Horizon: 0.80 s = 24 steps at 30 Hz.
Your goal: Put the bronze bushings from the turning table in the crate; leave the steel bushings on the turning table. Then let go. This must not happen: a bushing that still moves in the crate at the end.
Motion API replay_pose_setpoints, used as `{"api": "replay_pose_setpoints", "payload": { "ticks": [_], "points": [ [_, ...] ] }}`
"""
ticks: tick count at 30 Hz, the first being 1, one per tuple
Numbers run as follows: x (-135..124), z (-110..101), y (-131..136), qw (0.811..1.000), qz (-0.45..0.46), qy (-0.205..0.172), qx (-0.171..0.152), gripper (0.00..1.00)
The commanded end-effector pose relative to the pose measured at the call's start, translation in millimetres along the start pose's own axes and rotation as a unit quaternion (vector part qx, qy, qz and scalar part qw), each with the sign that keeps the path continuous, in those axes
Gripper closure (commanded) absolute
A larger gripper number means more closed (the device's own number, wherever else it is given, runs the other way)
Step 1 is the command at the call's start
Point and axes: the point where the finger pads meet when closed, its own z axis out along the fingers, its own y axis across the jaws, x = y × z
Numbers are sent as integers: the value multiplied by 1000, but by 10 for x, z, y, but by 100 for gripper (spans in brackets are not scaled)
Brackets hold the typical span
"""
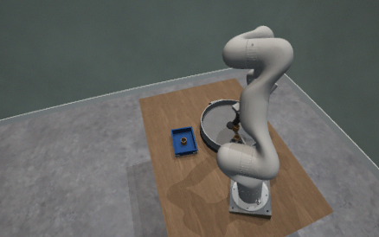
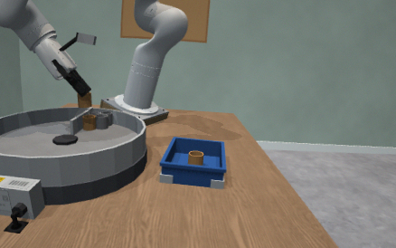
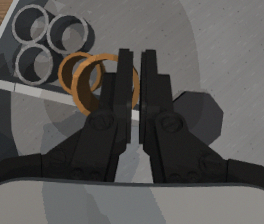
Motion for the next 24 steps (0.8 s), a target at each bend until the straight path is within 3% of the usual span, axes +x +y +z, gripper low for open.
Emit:
{"api": "replay_pose_setpoints", "payload": {
  "ticks": [1, 10, 18, 24],
  "points": [
    [1, -9, 5, 1000, -1, -1, 0, 100],
    [29, 14, 16, 1000, -1, -1, 0, 100],
    [237, 189, 100, 1000, -1, -1, 0, 100],
    [654, 539, 268, 1000, -1, -1, 0, 100]
  ]
}}
